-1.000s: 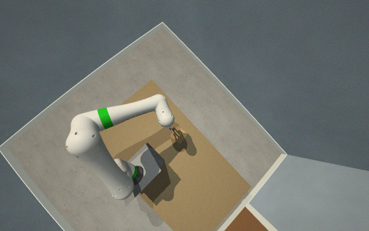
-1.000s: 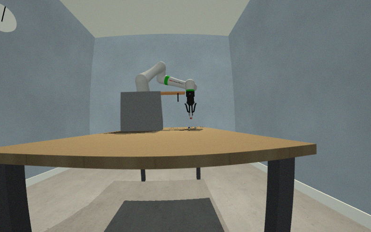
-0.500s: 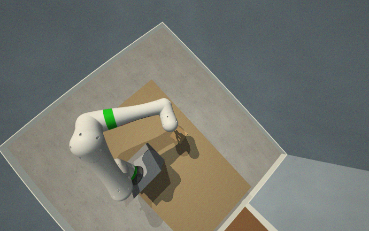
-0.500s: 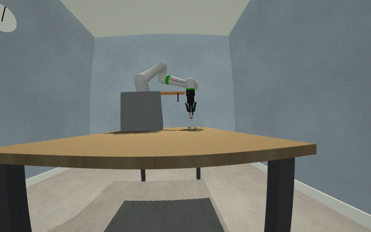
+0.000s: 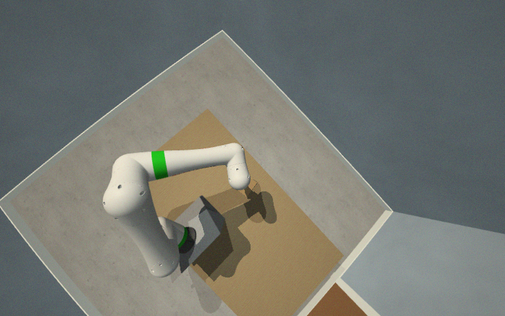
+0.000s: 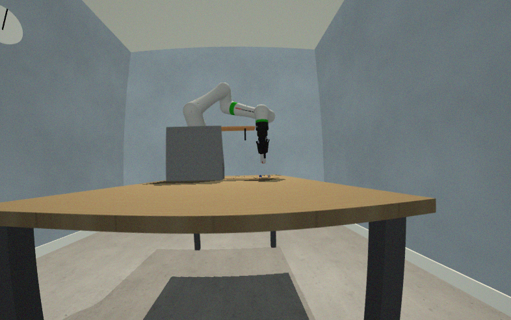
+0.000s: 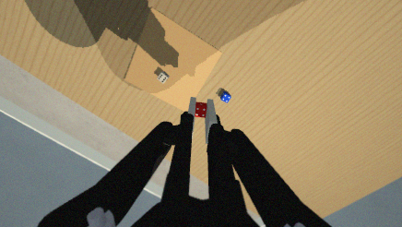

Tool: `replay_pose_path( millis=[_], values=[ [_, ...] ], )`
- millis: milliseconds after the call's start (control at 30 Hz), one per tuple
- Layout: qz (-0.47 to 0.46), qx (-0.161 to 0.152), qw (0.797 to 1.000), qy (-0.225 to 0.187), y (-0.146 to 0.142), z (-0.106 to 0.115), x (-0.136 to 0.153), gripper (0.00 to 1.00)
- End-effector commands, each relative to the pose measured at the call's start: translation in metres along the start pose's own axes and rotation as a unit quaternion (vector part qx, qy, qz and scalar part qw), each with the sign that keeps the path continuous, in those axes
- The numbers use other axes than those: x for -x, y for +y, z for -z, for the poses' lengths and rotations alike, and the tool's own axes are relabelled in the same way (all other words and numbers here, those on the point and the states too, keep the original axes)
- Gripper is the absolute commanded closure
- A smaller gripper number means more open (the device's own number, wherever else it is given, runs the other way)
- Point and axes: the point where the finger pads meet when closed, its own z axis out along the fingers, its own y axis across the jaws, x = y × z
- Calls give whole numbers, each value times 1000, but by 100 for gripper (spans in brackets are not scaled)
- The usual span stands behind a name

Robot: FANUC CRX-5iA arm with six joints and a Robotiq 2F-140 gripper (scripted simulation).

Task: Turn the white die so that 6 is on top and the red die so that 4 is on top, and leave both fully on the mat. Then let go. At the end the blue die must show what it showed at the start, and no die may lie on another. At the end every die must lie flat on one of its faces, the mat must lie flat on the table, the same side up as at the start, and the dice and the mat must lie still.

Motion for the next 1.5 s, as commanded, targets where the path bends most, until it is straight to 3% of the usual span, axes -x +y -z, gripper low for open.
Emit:
replay_pose_path(
  millis=[0, 300, 500, 1067, 1467],
  values=[
    [-87, -1, 996, 3, -15, 1, -14, 93],
    [-202, 0, 979, 2, -33, 1, -35, 93],
    [-297, 2, 955, 2, -48, 1, -53, 93],
    [-298, 2, 954, 2, -48, -1, -53, 93],
    [-298, 2, 954, 2, -48, -33, -53, 93]
  ],
)
